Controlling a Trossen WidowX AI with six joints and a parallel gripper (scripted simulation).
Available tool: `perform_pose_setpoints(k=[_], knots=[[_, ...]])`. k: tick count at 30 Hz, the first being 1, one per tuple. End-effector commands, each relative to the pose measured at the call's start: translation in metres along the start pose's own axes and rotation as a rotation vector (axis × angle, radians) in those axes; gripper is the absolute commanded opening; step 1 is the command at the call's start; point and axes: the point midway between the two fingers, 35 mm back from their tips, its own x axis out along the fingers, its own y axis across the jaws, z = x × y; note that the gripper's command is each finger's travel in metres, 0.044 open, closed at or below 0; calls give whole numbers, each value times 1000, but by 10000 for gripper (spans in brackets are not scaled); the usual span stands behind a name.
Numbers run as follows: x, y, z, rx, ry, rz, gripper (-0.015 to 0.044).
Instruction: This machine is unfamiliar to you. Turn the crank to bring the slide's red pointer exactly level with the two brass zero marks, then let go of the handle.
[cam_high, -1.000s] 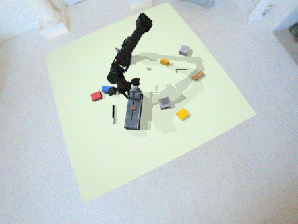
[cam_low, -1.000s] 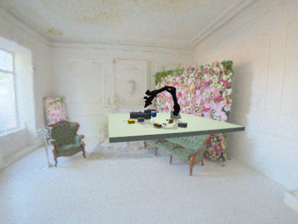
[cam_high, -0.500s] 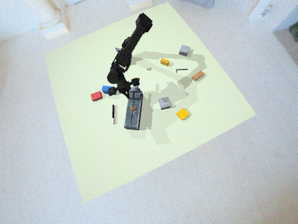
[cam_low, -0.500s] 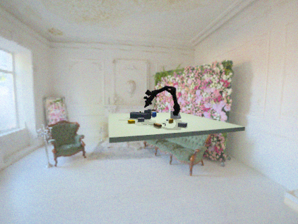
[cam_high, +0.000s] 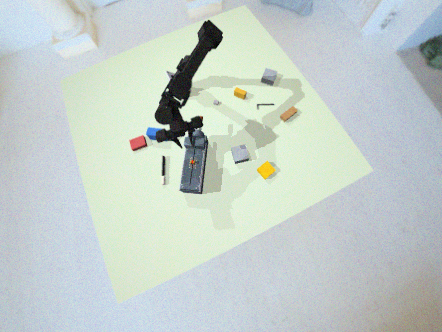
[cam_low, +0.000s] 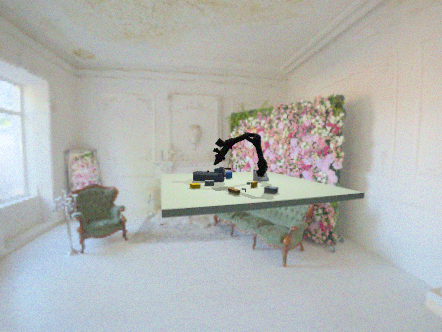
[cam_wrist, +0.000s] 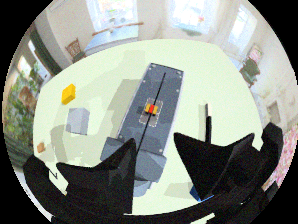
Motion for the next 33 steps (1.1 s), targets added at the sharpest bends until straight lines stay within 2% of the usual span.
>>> perform_pose_setpoints(k=[1, 5, 7, 24, 33], knots=[[0, 0, 0, 0, 0, -1, 315], [0, 0, 0, 0, 0, -1, 420], [0, 0, 0, 0, 0, -1, 440], [0, 0, 0, 0, 0, -1, 0], [0, 0, 0, 0, 0, -1, 0]])
